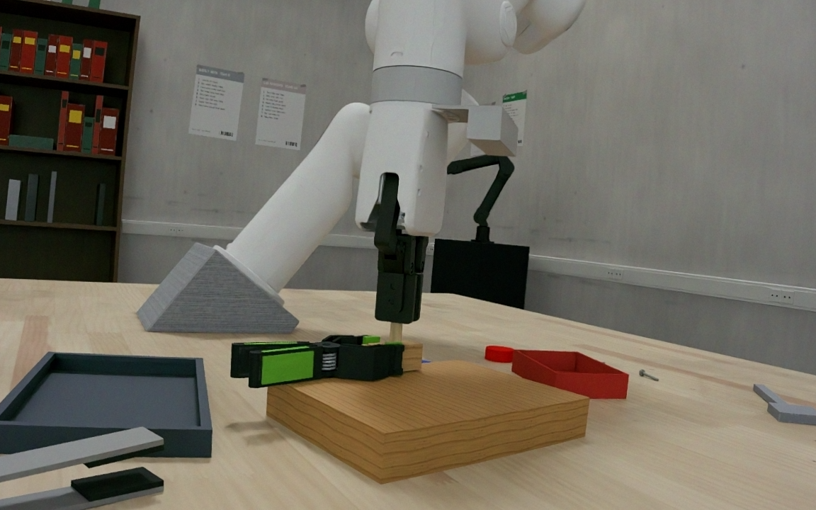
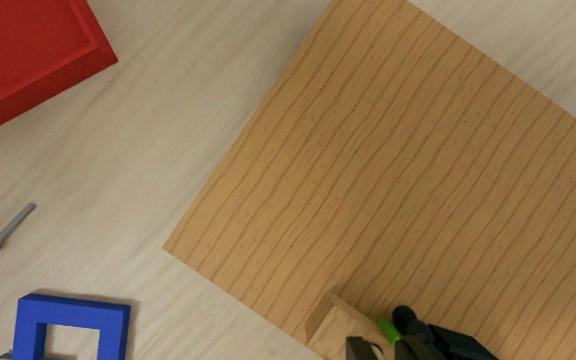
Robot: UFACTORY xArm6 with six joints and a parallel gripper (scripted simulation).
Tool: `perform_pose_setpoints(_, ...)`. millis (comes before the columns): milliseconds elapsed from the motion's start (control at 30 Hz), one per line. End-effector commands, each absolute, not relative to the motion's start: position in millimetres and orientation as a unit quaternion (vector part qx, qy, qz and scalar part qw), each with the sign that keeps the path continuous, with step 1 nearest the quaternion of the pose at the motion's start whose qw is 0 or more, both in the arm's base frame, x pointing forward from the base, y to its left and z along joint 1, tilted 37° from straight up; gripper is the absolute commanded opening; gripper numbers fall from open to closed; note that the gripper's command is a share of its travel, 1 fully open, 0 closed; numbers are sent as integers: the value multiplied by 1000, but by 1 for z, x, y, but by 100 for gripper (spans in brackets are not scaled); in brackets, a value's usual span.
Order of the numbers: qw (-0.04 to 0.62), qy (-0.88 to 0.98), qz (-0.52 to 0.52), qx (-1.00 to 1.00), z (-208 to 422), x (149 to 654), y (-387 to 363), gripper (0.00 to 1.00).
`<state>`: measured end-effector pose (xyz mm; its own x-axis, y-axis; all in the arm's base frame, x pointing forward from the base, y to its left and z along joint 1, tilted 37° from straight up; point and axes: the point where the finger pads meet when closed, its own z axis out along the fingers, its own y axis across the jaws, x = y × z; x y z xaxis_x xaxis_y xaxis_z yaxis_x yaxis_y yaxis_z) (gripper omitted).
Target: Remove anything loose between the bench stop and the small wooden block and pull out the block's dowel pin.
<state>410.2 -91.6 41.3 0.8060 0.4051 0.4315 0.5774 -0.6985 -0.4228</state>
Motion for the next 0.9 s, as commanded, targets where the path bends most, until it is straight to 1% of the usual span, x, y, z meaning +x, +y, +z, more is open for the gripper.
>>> perform_pose_setpoints(0, 275, -284, -160, -904, 42, 411, -93, 0)
perform_pose_setpoints(267, 270, -311, -168, -896, 43, 411, -93, 0)
perform_pose_setpoints(867, 278, -265, -155, -910, 43, 411, -93, 0)
